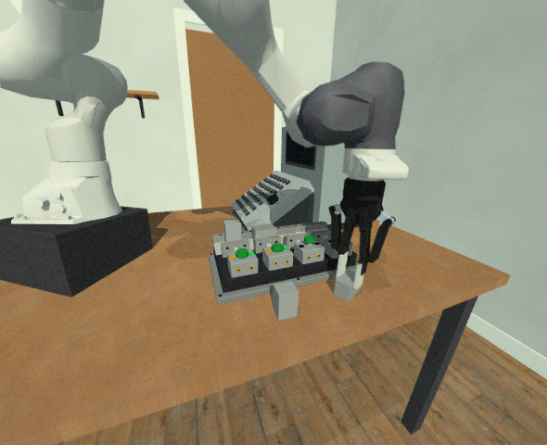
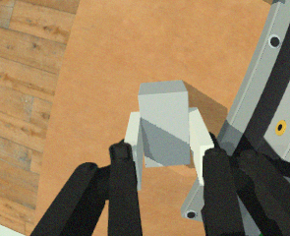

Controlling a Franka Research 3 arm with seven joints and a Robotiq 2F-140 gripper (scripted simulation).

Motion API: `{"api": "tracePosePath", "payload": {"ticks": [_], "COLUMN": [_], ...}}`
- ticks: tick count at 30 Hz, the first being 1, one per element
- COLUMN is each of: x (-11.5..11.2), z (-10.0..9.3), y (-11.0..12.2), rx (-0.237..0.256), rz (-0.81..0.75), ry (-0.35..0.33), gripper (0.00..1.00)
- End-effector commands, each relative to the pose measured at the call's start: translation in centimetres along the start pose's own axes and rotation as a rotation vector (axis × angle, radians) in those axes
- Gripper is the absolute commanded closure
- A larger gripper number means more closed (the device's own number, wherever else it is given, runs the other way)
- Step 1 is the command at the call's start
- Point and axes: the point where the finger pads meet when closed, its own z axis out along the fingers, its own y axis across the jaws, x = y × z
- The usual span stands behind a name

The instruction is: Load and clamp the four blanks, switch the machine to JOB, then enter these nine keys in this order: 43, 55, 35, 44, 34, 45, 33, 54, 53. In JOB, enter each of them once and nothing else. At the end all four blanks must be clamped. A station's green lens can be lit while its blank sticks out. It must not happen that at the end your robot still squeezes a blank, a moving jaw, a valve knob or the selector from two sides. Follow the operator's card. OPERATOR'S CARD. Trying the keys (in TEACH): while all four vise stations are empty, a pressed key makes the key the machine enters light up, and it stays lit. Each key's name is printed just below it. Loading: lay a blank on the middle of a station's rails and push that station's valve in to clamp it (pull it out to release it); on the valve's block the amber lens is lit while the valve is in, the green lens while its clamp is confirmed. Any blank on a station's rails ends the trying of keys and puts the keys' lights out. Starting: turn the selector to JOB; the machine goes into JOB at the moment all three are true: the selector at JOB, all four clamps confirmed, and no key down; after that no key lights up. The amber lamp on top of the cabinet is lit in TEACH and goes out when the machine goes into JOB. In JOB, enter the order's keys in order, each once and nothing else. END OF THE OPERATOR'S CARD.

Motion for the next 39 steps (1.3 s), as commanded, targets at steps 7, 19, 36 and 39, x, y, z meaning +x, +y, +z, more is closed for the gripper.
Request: {"api": "tracePosePath", "payload": {"ticks": [7,19,36,39], "x": [0.0,0.0,0.0,0.0], "z": [0.1,-2.0,-11.2,-13.0], "y": [0.0,0.0,0.0,0.0], "rx": [0.001,0.001,0.001,0.001], "rz": [0.006,0.006,0.006,0.006], "ry": [0.000,0.000,0.000,0.000], "gripper": [1.00,1.00,1.00,1.00]}}
